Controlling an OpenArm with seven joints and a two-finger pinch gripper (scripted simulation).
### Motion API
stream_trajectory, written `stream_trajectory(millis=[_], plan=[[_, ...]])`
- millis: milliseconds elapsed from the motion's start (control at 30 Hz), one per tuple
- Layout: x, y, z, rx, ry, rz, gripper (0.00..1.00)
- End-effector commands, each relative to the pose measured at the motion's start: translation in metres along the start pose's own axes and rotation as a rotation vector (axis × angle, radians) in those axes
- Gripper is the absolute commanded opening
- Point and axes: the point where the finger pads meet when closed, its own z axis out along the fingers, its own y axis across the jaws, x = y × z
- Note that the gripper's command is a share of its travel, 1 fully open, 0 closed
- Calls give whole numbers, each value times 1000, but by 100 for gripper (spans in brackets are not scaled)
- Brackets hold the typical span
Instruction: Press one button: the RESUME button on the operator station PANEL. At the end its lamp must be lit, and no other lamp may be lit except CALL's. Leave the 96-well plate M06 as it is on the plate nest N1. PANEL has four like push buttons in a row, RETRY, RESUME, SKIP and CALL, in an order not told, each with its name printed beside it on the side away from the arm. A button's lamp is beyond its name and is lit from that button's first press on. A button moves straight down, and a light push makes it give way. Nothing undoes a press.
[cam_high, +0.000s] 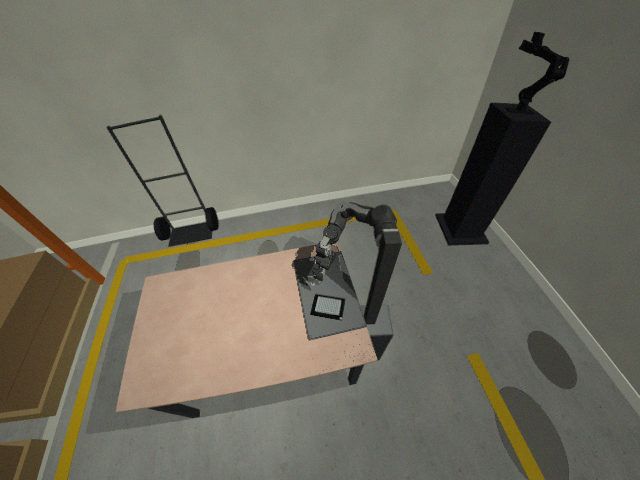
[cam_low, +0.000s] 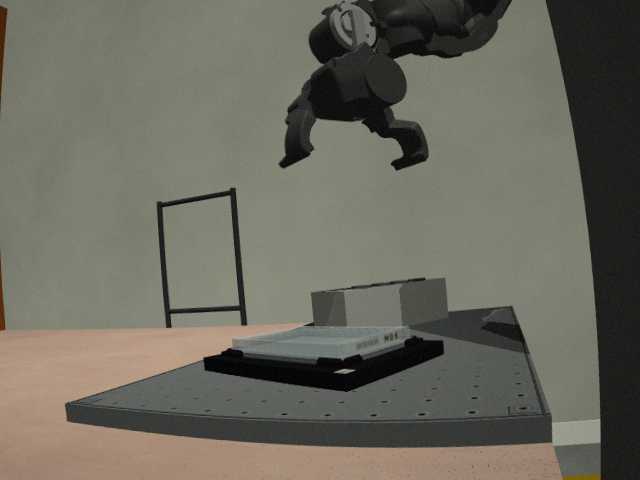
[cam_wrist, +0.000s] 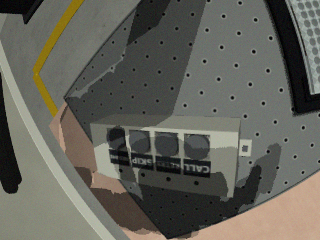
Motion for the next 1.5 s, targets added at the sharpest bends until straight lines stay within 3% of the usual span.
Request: stream_trajectory(millis=[0, 33, 433, 600, 1000, 1167, 1467], plan=[[-8, -3, 8, -20, -7, -27, 100], [-13, -8, 13, -22, -8, -27, 100], [-13, -8, 13, -22, -8, -27, 100], [-38, -32, 43, -22, -8, -27, 100], [-38, -32, 43, -22, -8, -27, 100], [-49, -40, 53, -22, -8, -27, 100], [-49, -40, 53, -22, -8, -27, 100]])
